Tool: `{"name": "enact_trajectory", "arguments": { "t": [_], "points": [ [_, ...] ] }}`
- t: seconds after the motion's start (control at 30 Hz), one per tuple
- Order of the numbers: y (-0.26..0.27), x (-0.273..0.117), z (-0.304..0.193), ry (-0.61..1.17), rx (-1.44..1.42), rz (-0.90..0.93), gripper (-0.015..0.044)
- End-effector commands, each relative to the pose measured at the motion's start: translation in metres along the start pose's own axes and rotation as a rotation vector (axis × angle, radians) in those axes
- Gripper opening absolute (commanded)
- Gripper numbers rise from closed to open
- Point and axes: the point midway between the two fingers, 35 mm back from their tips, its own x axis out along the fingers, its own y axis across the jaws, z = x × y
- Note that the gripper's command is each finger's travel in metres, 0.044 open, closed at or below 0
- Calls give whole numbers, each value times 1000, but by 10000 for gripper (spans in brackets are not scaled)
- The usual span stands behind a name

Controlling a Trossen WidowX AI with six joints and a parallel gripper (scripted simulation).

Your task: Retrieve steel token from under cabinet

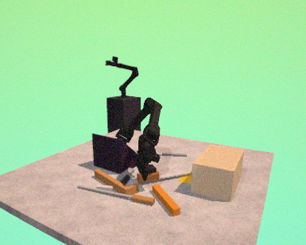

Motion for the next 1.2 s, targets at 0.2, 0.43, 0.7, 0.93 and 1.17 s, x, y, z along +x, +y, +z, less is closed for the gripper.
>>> {"name": "enact_trajectory", "arguments": {
  "t": [0.2, 0.43, 0.7, 0.93, 1.17],
  "points": [
    [-10, -3, -2, -8, -3, -8, 0],
    [-15, -3, -4, -8, -4, -9, 0],
    [-21, -3, -6, -8, -4, -9, 0],
    [-26, -3, -7, -8, -5, -10, 0],
    [-30, -4, -9, -8, -5, -10, 0]
  ]
}}
